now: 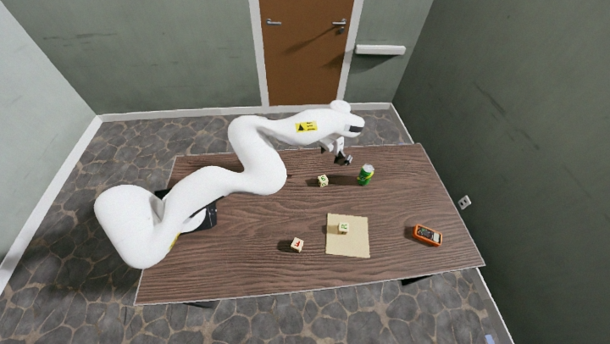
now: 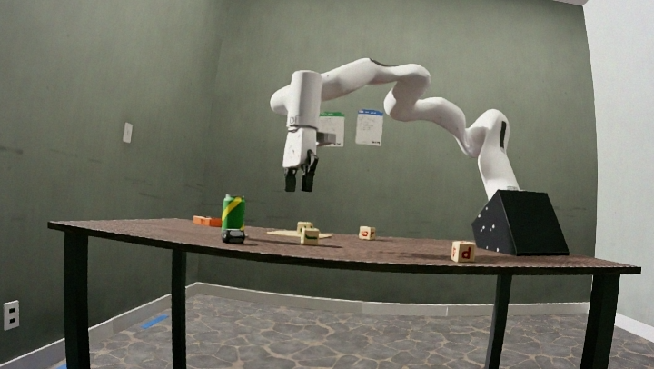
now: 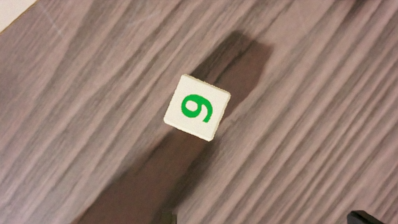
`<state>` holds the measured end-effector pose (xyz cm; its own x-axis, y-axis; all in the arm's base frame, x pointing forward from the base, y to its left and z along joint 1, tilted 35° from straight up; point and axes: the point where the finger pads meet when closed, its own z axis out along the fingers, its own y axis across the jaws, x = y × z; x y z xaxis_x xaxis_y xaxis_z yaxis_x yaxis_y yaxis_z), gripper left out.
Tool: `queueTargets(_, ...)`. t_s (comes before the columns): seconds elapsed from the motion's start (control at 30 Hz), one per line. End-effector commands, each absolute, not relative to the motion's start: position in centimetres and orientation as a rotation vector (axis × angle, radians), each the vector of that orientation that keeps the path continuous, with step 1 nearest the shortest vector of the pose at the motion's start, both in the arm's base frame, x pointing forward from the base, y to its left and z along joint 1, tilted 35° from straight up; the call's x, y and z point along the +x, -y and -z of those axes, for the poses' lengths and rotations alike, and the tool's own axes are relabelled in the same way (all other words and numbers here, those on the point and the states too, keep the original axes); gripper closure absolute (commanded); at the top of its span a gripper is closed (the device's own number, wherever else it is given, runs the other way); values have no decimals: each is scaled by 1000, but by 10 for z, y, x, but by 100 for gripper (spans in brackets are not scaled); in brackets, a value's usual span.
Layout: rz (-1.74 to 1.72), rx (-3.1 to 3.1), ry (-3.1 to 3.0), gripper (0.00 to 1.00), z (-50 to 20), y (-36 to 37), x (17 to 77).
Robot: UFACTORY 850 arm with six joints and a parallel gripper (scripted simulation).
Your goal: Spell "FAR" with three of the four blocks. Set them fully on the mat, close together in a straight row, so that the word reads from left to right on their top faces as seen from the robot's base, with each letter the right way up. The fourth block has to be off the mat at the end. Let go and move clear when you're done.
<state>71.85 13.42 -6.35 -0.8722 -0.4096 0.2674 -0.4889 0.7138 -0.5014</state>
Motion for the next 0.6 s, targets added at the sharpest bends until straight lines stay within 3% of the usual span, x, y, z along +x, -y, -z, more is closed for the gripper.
queueTargets(0.0,-870,732,2785,0,35,-99,731)
queueTargets(0.57,-871,732,2785,0,-73,53,742)
